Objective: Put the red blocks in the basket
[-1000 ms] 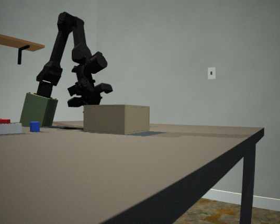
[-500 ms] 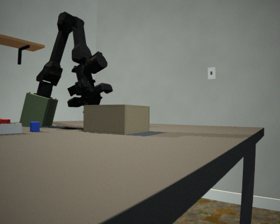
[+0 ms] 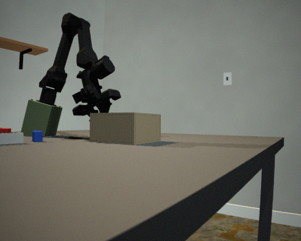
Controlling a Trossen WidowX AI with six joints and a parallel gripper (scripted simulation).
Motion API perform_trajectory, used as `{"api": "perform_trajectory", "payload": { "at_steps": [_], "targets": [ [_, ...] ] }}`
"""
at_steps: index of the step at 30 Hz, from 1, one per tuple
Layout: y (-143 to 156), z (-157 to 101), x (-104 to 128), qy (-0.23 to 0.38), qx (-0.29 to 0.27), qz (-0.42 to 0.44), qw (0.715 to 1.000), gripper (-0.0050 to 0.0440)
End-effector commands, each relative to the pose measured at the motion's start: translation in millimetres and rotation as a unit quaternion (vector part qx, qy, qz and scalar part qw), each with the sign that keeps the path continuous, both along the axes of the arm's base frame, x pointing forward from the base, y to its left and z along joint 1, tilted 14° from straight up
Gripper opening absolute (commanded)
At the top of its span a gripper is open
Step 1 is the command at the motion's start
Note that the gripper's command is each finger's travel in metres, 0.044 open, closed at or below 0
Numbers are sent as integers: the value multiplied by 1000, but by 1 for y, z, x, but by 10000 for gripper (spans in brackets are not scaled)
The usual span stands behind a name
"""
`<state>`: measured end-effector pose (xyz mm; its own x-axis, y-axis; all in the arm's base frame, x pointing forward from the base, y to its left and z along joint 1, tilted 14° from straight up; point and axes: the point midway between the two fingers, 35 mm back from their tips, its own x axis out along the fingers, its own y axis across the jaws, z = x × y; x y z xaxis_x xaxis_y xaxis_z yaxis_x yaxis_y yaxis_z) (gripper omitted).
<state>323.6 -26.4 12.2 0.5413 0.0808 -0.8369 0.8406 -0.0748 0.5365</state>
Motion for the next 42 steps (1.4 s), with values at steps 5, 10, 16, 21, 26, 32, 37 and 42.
{"api": "perform_trajectory", "payload": {
  "at_steps": [5,10,16,21,26,32,37,42],
  "targets": [
    [0,1,-1,-2,0,-1,1000,148],
    [-1,12,-9,-2,0,-1,1000,148],
    [-3,25,-17,-2,0,-1,1000,148],
    [-3,32,-22,-2,0,-1,1000,148],
    [-4,43,-29,-2,0,-1,1000,148],
    [-6,56,-38,-2,0,-1,1000,148],
    [-6,59,-40,-2,0,-1,1000,148],
    [-8,64,-63,13,-46,86,995,440]
  ]
}}
